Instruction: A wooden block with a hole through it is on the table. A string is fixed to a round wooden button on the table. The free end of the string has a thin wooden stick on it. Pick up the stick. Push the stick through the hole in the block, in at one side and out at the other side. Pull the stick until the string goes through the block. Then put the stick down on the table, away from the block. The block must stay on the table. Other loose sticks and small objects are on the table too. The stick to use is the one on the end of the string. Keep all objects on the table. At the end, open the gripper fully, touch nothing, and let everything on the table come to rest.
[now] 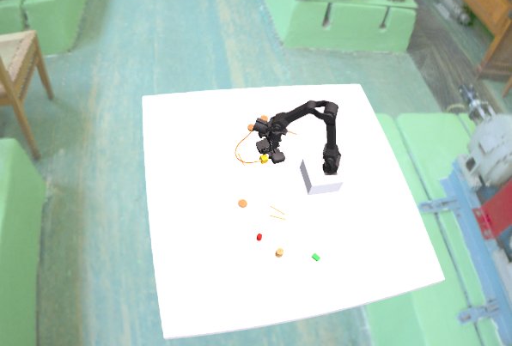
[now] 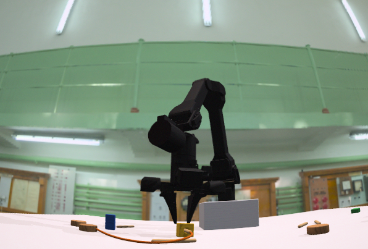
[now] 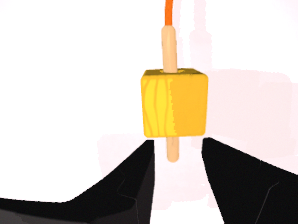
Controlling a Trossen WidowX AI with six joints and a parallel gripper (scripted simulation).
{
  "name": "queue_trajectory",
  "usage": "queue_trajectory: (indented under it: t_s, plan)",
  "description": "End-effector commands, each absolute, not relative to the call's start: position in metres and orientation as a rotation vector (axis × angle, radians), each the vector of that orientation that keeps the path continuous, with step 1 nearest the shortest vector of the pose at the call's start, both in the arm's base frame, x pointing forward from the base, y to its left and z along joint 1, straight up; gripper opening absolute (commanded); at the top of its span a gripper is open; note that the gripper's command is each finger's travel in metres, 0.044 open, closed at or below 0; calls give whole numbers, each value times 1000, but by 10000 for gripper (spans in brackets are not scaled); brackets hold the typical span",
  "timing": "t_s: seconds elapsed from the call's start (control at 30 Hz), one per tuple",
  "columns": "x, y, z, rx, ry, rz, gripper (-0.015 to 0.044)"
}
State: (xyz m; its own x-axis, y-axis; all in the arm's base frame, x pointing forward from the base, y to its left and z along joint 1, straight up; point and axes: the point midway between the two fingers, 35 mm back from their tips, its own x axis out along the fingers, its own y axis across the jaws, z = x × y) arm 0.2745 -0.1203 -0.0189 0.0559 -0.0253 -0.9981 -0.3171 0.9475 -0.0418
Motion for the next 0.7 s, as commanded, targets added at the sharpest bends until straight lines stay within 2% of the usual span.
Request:
queue_trajectory:
  t_s: [0.0,0.37,0.5,0.67]
  plan:
    - [267,-118,-35,-268,1534,242,124]
    - [267,-118,-35,-268,1534,242,124]
    - [268,-118,-34,-267,1530,240,19]
    - [268,-118,-34,-267,1530,240,0]
